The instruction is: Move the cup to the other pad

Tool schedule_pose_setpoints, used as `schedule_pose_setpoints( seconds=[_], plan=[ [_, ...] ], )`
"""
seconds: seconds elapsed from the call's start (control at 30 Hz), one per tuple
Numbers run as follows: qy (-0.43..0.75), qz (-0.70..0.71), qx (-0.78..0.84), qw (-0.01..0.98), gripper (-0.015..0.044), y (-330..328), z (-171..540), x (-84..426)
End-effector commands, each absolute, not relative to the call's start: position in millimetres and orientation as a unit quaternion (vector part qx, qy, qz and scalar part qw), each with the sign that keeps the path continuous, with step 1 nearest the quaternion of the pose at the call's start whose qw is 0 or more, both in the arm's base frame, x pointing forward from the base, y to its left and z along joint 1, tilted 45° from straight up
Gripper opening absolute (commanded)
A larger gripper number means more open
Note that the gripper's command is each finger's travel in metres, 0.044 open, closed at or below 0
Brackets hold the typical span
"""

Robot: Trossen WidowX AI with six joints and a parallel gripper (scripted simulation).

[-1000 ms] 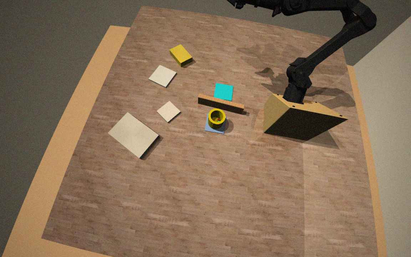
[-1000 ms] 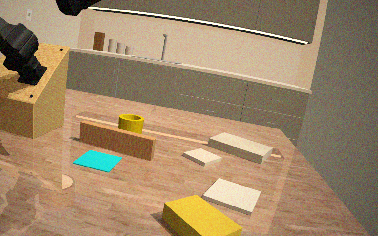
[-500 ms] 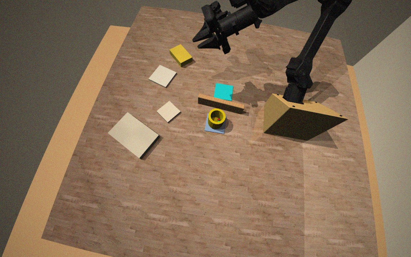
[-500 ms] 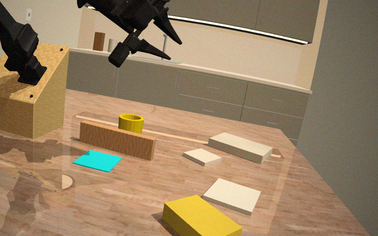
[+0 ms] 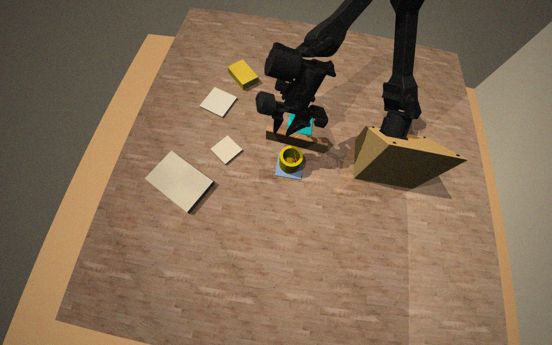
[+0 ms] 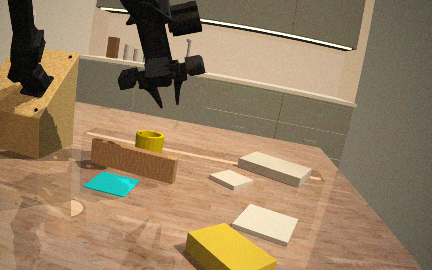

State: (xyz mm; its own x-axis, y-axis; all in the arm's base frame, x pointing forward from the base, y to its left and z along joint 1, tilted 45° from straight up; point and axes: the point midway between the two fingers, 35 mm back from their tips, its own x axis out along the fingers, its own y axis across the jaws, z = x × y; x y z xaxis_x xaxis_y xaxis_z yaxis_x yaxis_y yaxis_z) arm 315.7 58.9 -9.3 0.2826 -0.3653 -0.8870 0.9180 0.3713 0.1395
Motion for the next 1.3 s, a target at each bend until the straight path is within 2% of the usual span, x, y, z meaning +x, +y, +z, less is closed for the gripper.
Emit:
schedule_pose_setpoints(
  seconds=[0.0, 0.1, 1.27],
  plan=[
    [0.317, -0.609, 0.296, 0.665, 0.0167, 52.7, -61.7, 266.1],
    [0.276, -0.643, 0.278, 0.658, 0.0167, 45.7, -68.6, 251.9],
    [0.276, -0.643, 0.278, 0.658, 0.0167, 22.6, -95.6, 253.9]
  ],
)
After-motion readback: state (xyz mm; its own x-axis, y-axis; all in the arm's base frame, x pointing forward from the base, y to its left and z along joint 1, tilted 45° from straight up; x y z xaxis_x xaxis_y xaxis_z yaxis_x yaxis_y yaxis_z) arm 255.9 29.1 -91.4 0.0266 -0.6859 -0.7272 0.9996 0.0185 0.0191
